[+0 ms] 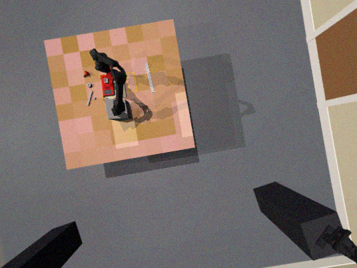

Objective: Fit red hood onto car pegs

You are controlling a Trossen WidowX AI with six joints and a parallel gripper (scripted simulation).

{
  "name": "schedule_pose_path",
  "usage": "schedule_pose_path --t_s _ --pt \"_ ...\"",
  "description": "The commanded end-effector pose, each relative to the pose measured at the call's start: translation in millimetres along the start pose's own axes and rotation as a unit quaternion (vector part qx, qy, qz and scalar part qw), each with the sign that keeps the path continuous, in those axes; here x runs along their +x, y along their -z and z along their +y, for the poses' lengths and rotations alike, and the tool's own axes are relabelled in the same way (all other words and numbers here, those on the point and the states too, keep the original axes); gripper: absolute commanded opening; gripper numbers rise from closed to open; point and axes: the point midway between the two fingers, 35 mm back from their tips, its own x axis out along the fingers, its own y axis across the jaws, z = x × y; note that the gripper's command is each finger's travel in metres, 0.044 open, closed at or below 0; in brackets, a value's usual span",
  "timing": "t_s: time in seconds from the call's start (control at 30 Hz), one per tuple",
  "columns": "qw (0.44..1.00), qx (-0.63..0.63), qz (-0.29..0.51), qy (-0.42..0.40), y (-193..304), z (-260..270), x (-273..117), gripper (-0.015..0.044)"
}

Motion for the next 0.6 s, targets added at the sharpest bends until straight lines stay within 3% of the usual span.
schedule_pose_path --t_s 0.0,0.57 --pt "0.999 -0.044 0.0 -0.002 8 15 -1 0.0" --pt "0.975 -0.223 -0.004 0.005 49 67 1 0.0"
